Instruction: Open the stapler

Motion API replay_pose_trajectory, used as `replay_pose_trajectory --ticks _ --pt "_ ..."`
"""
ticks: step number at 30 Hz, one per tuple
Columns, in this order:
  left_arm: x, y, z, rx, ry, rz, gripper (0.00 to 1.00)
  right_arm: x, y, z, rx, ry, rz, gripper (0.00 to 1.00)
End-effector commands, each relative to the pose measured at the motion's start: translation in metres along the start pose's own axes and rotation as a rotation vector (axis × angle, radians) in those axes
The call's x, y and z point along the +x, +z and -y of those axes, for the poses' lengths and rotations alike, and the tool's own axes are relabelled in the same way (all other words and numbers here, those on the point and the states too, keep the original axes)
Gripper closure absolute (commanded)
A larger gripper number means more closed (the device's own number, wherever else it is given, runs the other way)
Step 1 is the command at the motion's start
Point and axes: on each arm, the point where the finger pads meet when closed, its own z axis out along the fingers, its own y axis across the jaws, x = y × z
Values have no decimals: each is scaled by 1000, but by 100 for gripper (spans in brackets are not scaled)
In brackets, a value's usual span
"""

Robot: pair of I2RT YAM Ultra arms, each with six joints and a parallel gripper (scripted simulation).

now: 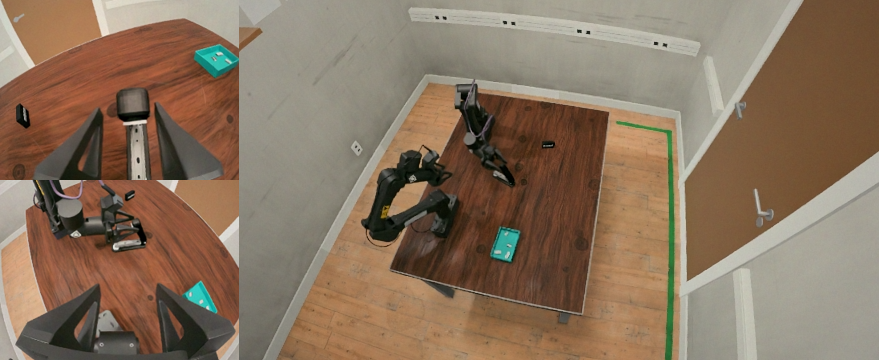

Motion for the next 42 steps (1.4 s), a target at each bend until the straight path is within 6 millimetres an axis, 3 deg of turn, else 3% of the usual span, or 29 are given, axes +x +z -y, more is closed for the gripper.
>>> replay_pose_trajectory --ticks 1,14,17,18,22,25,31,42 --pt "-1 -1 1 -7 -1 3 42 -10 -10 1 2 9 46 43" --pt "0 -39 -2 -7 0 0 42 -10 -10 1 2 9 46 43" --pt "0 -41 -2 -7 0 0 42 -10 -10 1 2 9 46 43" --pt "2 -41 -1 1 8 -6 50 -10 -10 1 2 9 46 43" --pt "8 -42 0 9 43 -27 50 -10 -10 1 2 9 46 43" --pt "17 -46 11 57 93 -76 50 -10 -10 1 2 9 46 43" --pt "4 -52 18 32 75 -111 50 -10 -10 1 2 9 46 43" --pt "-14 -46 5 -18 -17 -117 50 -10 -10 1 2 9 46 43"
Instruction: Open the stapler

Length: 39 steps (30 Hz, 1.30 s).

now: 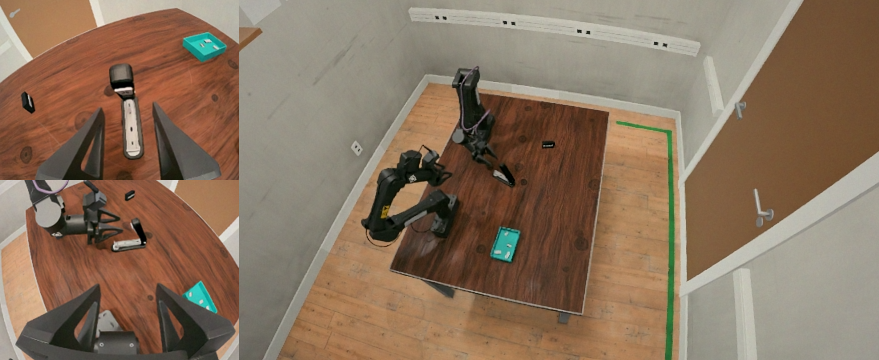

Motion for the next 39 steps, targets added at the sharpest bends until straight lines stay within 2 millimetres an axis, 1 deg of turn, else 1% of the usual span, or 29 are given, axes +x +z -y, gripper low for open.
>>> replay_pose_trajectory --ticks 1,7,10,12,14,19,20,39 --pt "-9 3 -3 -37 -31 -19 50 -10 -10 1 2 9 46 43" --pt "-9 3 -2 -36 -33 -18 50 -10 -10 1 2 9 46 43" --pt "0 7 -4 -30 -9 -36 50 -10 -10 1 2 9 46 43" --pt "1 10 -5 -30 1 -37 50 -10 -10 1 2 9 46 43" --pt "1 10 -5 -30 1 -37 50 -10 -10 1 2 9 46 43" --pt "0 18 -5 -27 -11 -31 50 -10 -10 1 2 9 46 43" --pt "-3 20 -2 -25 -20 -25 50 -10 -10 1 2 9 46 43" --pt "-3 45 -4 -25 -19 -23 50 -10 -10 1 2 9 46 43"
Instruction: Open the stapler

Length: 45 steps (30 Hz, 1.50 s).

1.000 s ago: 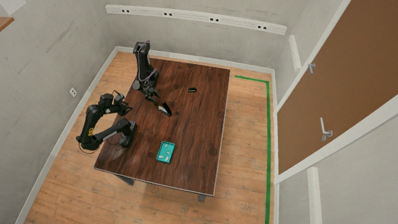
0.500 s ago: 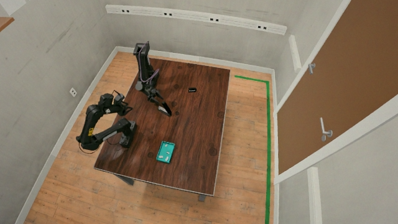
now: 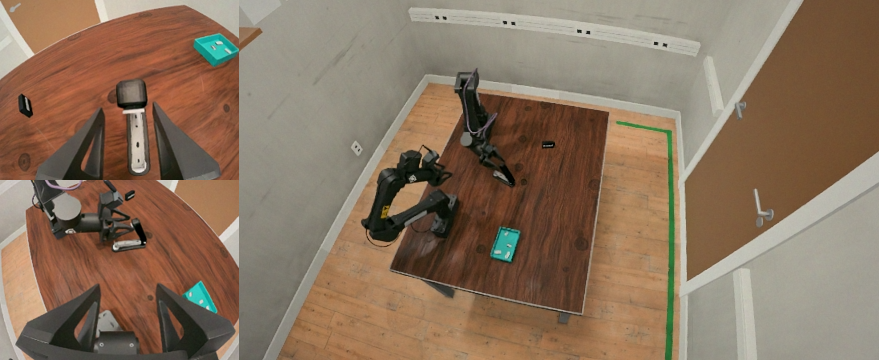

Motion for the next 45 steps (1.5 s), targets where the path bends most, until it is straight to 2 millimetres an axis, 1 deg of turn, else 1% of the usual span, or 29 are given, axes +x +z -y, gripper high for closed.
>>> replay_pose_trajectory --ticks 1,7,19,20,22,23,24,27,39,40,41,43,44,45 --pt "-7 10 7 11 -12 13 50 -10 -10 1 2 9 46 43" --pt "-7 19 7 11 -12 14 50 -10 -10 1 2 9 46 43" --pt "-5 21 5 4 -1 8 50 -10 -10 1 2 9 46 43" --pt "-5 21 5 4 -3 8 58 -10 -10 1 2 9 46 43" --pt "-5 21 5 4 -3 8 58 -10 -10 1 2 9 46 43" --pt "-5 21 5 4 -3 8 63 -10 -10 1 2 9 46 43" --pt "-4 18 4 6 -6 8 63 -10 -10 1 2 9 46 43" --pt "-4 18 4 6 -6 8 63 -10 -10 1 2 9 46 43" --pt "-4 17 3 0 -6 10 80 -10 -10 1 2 9 46 43" --pt "-4 17 3 0 -6 10 91 -10 -10 1 2 9 46 43" --pt "-2 16 1 -5 3 4 80 -10 -10 1 2 9 46 43" --pt "-2 16 1 -5 3 4 80 -10 -10 1 2 9 46 43" --pt "-9 18 4 3 -20 9 78 -10 -10 1 2 9 46 43" --pt "-9 19 5 10 -20 -1 78 -10 -10 1 2 9 46 43"
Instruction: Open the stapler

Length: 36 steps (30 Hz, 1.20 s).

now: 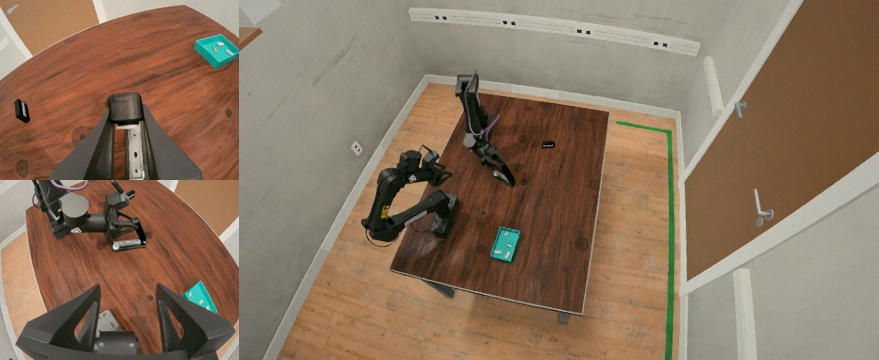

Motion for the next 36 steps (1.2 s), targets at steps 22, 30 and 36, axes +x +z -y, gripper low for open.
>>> replay_pose_trajectory --ticks 22,30,36 --pt "-25 23 1 4 -25 -248 78 -10 -10 1 2 9 46 43" --pt "-26 34 1 2 -19 -360 78 -10 -10 1 2 9 46 43" --pt "-25 40 1 0 -13 -420 78 -10 -10 1 2 9 46 43"
